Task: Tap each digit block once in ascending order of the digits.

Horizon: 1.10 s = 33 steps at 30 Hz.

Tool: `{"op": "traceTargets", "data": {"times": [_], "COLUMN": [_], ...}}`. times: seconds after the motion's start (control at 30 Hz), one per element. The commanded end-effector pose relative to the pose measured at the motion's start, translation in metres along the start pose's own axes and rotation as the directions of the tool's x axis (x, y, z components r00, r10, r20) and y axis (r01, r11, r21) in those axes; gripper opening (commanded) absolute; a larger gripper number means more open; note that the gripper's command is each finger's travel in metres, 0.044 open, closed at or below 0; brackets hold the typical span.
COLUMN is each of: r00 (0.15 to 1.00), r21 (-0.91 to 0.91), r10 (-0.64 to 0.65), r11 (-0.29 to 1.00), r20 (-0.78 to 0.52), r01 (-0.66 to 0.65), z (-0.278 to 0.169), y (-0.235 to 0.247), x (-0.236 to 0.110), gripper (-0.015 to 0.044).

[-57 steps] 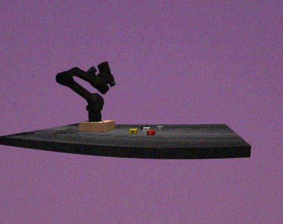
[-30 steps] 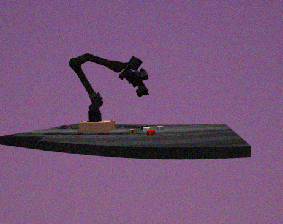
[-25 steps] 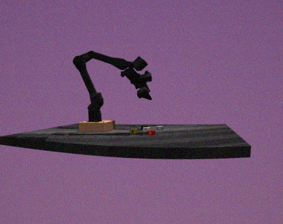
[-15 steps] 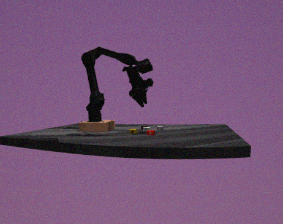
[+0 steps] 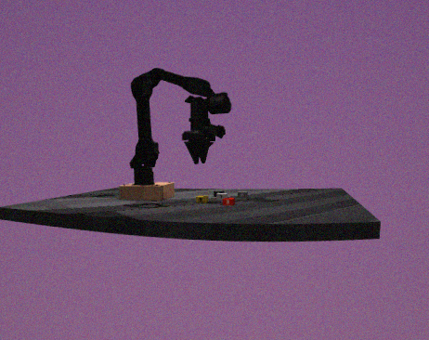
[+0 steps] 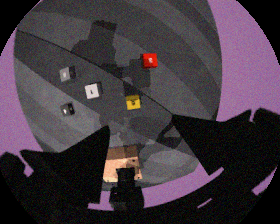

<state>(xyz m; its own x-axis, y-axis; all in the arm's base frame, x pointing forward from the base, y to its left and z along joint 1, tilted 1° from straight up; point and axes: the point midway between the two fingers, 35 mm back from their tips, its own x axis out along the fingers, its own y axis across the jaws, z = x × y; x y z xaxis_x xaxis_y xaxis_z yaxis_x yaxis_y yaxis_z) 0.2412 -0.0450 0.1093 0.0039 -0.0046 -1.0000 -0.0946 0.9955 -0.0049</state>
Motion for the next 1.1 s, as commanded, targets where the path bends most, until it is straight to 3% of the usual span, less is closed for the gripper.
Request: {"op": "traceTargets", "data": {"times": [0.0, 0.4, 0.7, 1.07], "r00": [1.0, 1.0, 1.0, 1.0], "r21": [-0.003, -0.003, -0.003, -0.003], "r10": [-0.008, -0.007, 0.0, 0.0], "r11": [1.0, 1.0, 1.0, 1.0], "r20": [-0.003, -0.003, 0.001, 0.001], "r01": [0.008, 0.007, 0.0, 0.0], "z": [0.0, 0.002, 0.05, 0.05], "y": [-0.002, -0.001, 0.09, 0.092], "x": [-0.001, -0.001, -0.001, -0.001], "gripper": [0.04, 0.04, 0.04, 0.04]}}
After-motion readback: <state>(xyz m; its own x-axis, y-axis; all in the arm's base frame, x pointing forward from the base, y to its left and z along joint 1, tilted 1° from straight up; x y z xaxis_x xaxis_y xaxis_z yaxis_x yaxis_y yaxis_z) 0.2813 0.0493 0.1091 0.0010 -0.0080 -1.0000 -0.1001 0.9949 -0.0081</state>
